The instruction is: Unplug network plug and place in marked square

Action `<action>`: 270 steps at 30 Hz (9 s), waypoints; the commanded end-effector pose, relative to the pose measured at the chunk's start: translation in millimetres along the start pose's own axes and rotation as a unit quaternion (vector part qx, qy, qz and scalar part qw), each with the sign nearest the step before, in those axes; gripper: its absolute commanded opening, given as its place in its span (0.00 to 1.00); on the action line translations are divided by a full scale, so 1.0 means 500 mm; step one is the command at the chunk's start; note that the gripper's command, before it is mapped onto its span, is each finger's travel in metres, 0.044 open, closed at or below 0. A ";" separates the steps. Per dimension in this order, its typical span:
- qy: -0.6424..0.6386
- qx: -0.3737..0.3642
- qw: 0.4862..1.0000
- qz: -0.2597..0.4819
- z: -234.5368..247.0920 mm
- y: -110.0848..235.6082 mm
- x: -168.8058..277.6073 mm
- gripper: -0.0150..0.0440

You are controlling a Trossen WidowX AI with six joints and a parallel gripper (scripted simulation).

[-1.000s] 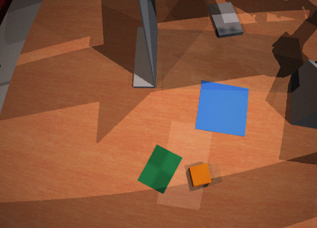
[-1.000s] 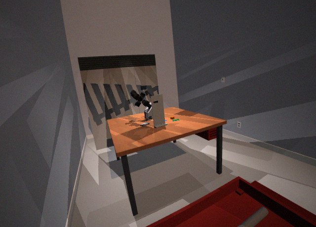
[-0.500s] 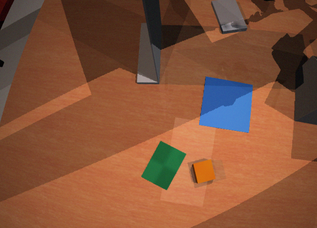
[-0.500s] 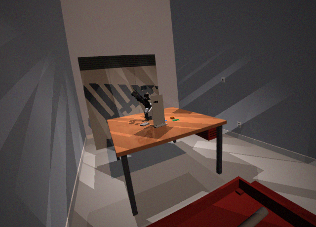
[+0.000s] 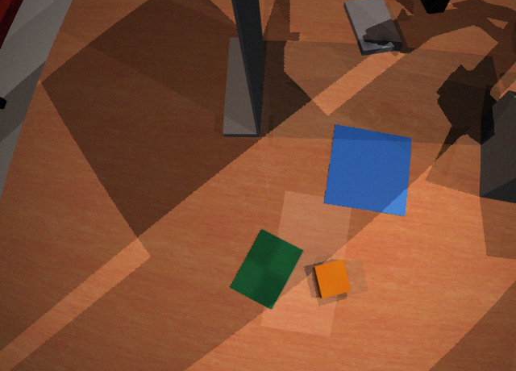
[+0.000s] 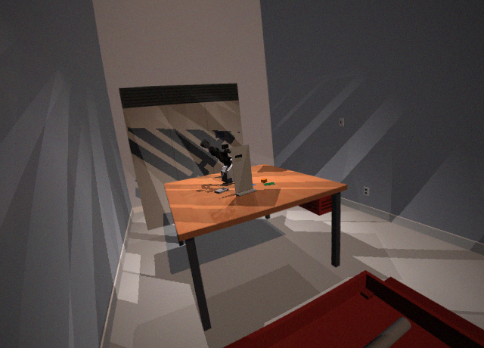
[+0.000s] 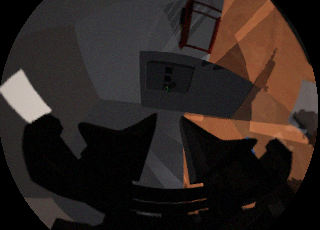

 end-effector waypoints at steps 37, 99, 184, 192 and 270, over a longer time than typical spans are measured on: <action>0.001 0.001 1.000 -0.002 -0.008 -0.134 -0.036 0.52; -0.002 -0.001 1.000 -0.003 -0.015 -0.209 -0.050 0.25; -0.003 0.000 1.000 -0.002 -0.007 -0.129 -0.025 0.25; -0.003 0.000 1.000 -0.002 -0.007 -0.122 -0.023 0.25; -0.020 0.029 0.999 0.008 0.091 -0.066 -0.018 0.25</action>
Point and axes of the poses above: the point midway between the two fingers, 35 mm back from their tips, its own y axis back along the fingers, its own z axis across the jaws, x = y × z, the point moved 4 cm from there along y, back along the fingers, and after that the axes turned 14 degrees about y, right-handed, at the moved point
